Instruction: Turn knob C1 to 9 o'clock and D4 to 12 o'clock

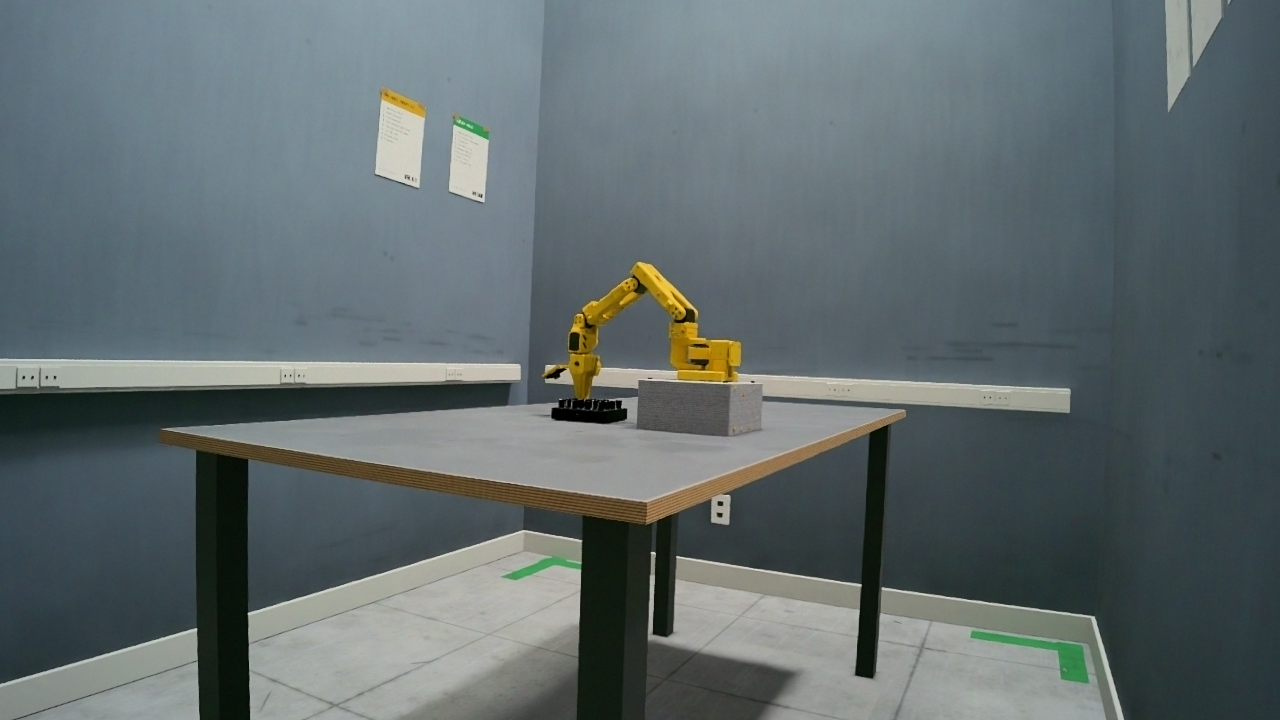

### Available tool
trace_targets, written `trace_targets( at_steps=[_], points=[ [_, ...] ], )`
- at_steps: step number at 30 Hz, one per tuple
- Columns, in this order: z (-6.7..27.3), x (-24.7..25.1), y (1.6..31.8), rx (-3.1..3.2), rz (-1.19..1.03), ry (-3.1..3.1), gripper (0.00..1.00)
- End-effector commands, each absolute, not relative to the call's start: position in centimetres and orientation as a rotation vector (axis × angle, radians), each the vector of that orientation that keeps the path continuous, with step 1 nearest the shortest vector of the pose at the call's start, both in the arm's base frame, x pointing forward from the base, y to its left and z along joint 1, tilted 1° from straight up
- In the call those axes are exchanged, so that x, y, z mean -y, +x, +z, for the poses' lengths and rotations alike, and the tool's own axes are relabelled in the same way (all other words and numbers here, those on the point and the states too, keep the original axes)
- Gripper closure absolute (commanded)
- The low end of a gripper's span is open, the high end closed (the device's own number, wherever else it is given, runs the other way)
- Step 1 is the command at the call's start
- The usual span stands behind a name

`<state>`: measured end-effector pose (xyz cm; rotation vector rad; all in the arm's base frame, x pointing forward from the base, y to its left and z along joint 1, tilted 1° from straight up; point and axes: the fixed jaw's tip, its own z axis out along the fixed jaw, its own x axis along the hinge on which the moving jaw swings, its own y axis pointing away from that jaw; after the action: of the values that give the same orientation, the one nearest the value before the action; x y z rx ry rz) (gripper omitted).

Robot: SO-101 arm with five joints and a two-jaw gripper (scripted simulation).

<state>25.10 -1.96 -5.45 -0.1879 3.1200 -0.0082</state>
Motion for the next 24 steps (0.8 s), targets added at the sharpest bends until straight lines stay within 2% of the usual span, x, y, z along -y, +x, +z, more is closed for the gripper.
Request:
trace_targets(
  at_steps=[1,24],
  points=[
    [-5.55,2.10,24.88,-3.123,-0.002,-0.283,0.99],
    [-5.55,2.18,24.69,-3.019,-0.004,-0.847,0.99]
  ],
)
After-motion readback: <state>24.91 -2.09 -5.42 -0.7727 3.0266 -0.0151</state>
